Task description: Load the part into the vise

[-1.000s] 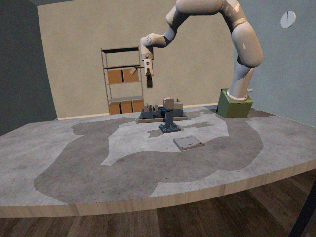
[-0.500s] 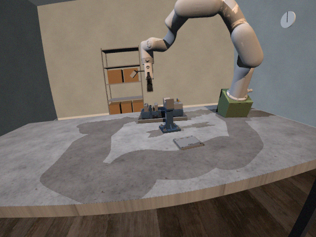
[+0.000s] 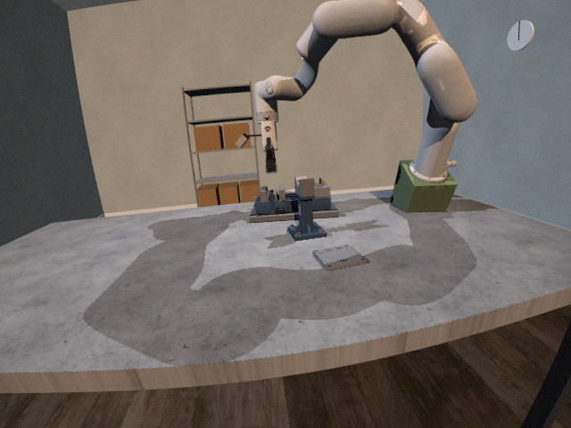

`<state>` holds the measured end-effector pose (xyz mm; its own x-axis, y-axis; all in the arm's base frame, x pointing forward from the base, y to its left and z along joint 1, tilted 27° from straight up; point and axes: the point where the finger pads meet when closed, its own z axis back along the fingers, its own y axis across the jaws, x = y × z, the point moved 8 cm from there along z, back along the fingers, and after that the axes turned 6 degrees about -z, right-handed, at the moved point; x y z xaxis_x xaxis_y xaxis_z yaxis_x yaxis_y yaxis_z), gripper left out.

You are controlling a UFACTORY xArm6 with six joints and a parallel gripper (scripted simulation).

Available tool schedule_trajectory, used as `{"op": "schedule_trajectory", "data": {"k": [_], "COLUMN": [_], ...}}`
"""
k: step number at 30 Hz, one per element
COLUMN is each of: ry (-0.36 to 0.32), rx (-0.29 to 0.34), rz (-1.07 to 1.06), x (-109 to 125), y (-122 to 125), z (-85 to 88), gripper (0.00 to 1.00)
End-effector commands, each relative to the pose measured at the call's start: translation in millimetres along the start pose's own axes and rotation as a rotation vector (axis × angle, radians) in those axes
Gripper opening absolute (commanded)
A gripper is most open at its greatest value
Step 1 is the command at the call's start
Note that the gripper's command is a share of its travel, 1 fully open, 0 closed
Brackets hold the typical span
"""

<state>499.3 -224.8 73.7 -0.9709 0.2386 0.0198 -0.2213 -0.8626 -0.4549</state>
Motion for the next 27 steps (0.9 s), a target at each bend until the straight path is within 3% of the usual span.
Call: {"op": "schedule_trajectory", "data": {"k": [1,27], "ry": [0.004,0.004], "rx": [0.001,0.001], "rz": [0.001,0.001], "x": [-1.3,-1.8], "y": [0.1,0.3], "z": [-4.8,-21.3], "gripper": [0.00,0.00]}}
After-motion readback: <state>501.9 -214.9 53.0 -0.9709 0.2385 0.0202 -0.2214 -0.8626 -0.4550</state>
